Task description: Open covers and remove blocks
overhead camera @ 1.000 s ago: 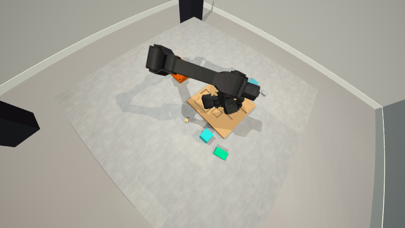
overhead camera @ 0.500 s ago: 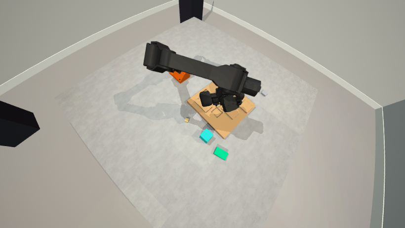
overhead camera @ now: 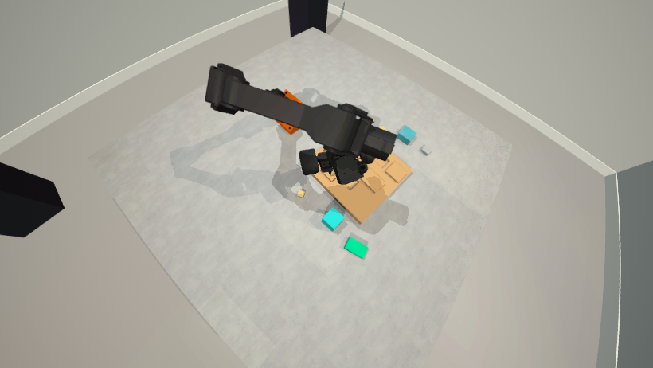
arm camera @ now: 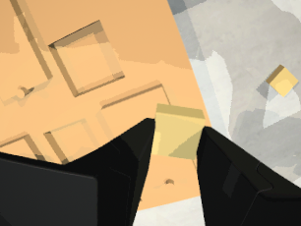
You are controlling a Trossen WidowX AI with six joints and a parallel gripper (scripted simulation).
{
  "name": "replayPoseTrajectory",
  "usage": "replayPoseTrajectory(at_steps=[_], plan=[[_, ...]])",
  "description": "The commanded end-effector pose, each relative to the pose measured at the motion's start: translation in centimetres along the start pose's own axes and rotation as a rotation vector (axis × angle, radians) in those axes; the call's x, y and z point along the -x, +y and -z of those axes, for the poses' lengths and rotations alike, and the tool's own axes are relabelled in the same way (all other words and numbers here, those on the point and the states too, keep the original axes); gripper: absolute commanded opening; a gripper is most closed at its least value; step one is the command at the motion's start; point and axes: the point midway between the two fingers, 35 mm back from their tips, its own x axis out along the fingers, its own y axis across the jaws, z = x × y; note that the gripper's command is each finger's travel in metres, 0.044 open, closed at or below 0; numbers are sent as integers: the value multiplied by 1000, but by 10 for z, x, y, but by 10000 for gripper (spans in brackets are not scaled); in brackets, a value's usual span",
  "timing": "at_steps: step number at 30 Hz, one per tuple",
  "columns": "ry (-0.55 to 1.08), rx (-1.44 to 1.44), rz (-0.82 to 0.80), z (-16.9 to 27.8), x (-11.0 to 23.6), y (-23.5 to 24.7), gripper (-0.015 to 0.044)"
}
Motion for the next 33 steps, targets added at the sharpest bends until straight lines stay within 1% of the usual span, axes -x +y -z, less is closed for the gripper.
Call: replayPoseTrajectory(at_steps=[1, 15, 33], plan=[[-2, 6, 3, 2, 1, -18, 80], [-2, 7, 5, 16, 0, -71, 80], [-3, 8, 11, 46, -6, -130, 80]])
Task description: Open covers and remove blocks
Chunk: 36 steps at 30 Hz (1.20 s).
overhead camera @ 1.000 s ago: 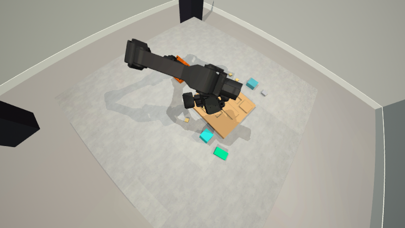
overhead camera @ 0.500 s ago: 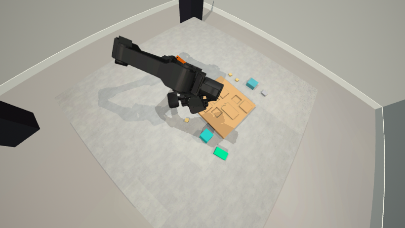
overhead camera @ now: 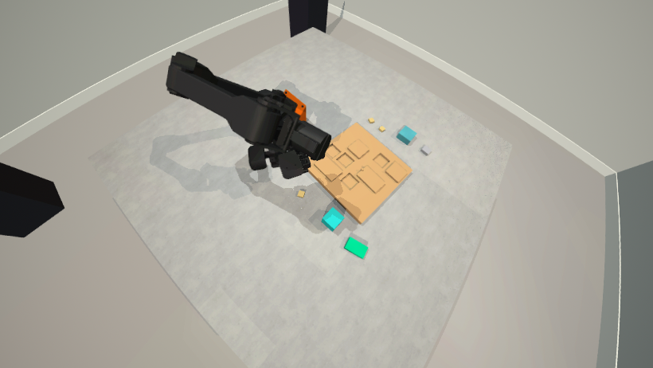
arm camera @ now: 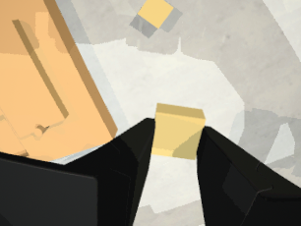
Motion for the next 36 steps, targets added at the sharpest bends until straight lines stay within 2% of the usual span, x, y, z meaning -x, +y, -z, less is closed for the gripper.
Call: replayPoseTrajectory(at_steps=[1, 36], plan=[[-1, 6, 5, 6, -2, -10, 80], [4, 5, -7, 2, -55, -5, 80]])
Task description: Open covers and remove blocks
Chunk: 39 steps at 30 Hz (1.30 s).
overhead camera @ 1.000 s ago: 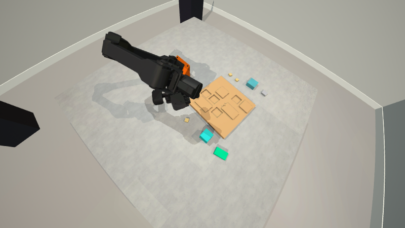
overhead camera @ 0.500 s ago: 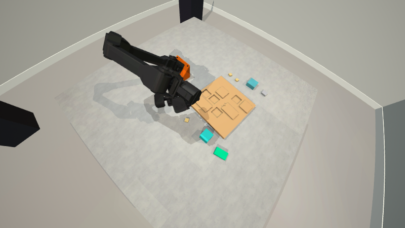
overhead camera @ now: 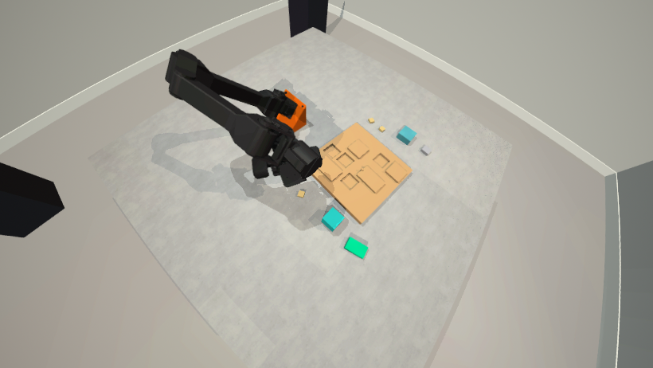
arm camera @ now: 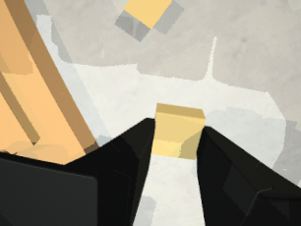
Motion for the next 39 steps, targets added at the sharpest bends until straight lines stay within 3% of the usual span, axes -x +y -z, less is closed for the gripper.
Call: replayPoseTrajectory(at_steps=[1, 35, 39], plan=[[-1, 3, 1, 0, -7, 0, 80], [-10, 3, 15, 3, -59, -7, 80], [-9, -1, 15, 2, -56, -7, 185]])
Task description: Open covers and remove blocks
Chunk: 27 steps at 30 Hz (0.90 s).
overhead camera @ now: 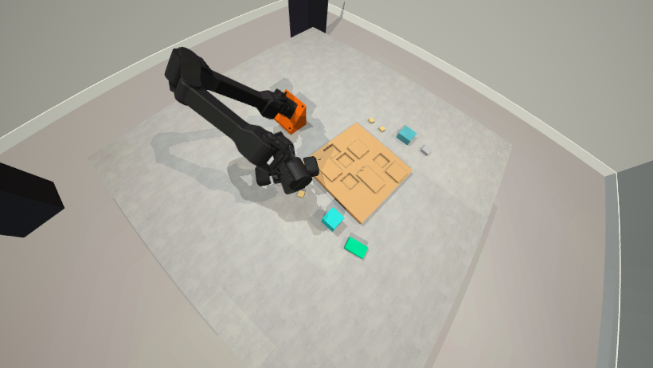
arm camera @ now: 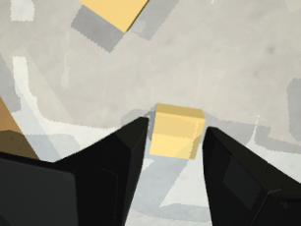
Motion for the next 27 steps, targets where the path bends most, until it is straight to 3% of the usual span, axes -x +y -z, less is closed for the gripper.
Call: replayPoseTrajectory(at_steps=[1, 10, 27], plan=[[0, -1, 0, 0, 1, 0, 211], [0, -1, -1, 0, 3, 1, 440], [4, 2, -6, -1, 55, 3, 440]])
